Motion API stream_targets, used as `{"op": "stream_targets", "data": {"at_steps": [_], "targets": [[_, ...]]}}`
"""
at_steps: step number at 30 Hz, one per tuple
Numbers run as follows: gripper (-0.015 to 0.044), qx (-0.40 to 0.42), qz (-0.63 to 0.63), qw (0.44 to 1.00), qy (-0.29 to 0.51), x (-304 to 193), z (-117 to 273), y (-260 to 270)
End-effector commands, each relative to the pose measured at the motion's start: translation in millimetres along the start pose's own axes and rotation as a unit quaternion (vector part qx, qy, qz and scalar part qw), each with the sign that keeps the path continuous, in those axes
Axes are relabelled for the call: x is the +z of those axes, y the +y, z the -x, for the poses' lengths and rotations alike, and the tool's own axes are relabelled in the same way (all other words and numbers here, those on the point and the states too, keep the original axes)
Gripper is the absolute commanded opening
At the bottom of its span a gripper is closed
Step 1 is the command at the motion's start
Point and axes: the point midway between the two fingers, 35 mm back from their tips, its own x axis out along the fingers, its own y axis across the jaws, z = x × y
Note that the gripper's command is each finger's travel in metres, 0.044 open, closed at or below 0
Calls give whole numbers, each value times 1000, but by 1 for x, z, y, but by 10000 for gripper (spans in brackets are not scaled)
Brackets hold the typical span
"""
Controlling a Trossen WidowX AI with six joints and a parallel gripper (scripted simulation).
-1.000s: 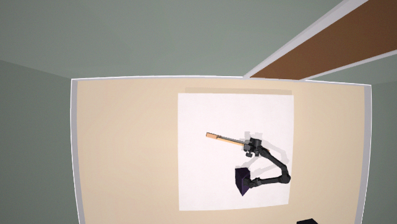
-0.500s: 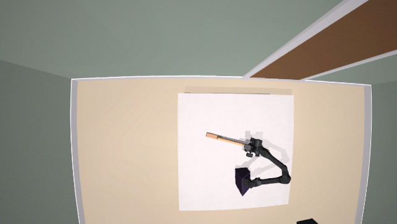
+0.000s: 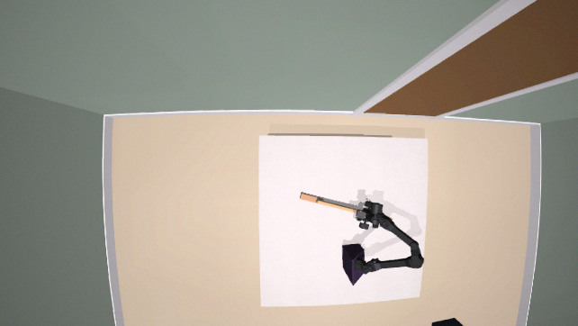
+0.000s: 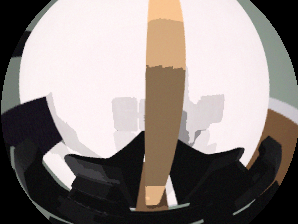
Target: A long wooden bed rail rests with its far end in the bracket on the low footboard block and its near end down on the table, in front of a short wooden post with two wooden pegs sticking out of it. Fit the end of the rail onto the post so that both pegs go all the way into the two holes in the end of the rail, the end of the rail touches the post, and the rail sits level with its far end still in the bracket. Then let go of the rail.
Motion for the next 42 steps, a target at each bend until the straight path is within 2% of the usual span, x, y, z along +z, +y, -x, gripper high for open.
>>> {"op": "stream_targets", "data": {"at_steps": [1, 24, 40, 42], "targets": [[0, -4, 1, 1000, 0, -2, 2, -1], [0, -4, 1, 1000, 0, -9, 2, -1], [420, -1, 0, 1000, 0, -7, 0, 0], [440, -1, 0, 1000, 0, -7, 0, 0]]}}
